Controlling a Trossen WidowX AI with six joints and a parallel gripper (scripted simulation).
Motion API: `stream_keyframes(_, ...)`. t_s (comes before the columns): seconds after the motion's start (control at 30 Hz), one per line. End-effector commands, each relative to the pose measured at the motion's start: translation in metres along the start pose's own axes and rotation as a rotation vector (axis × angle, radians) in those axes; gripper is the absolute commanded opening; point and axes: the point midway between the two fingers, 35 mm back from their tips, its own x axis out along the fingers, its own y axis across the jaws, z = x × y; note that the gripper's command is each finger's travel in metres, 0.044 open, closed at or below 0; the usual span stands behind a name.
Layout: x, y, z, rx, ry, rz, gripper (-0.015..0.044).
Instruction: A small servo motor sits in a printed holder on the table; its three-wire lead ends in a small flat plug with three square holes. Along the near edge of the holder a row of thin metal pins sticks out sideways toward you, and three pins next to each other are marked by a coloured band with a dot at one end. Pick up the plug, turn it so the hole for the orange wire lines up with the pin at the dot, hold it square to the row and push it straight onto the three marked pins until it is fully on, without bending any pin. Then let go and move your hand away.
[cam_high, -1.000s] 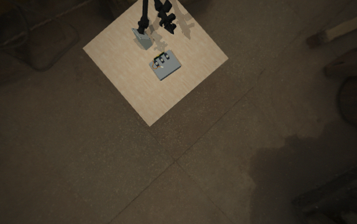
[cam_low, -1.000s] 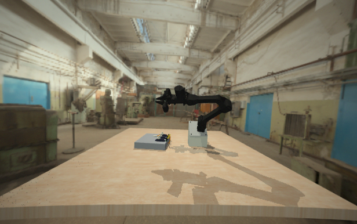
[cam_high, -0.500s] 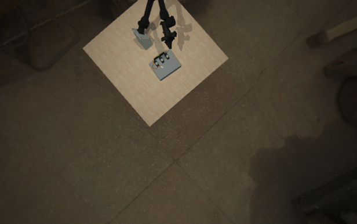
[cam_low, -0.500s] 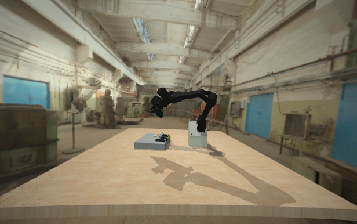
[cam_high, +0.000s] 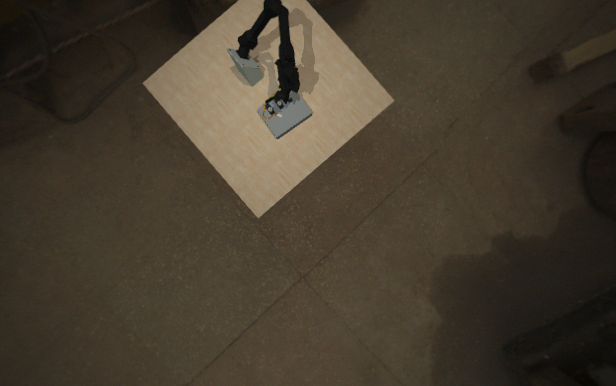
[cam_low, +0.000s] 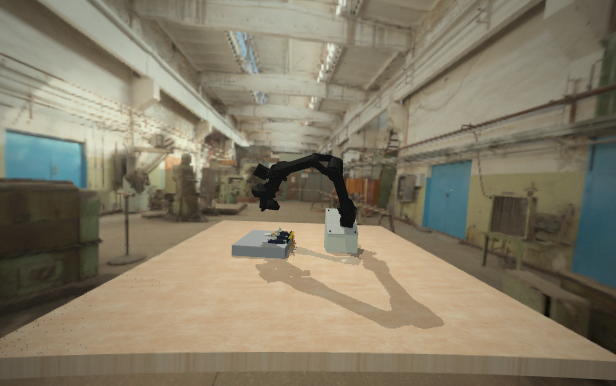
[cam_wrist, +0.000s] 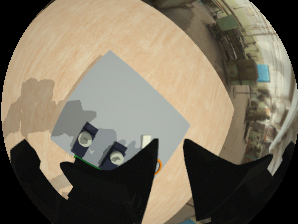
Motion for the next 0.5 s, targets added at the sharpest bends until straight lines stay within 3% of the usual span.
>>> stream_keyframes(0.0, 0.023, -0.003, -0.014, 0.007, 0.056, 0.107, 0.0115)
stream_keyframes(0.47, 0.098, 0.002, -0.075, 0.11, 0.186, 0.509, 0.0115)
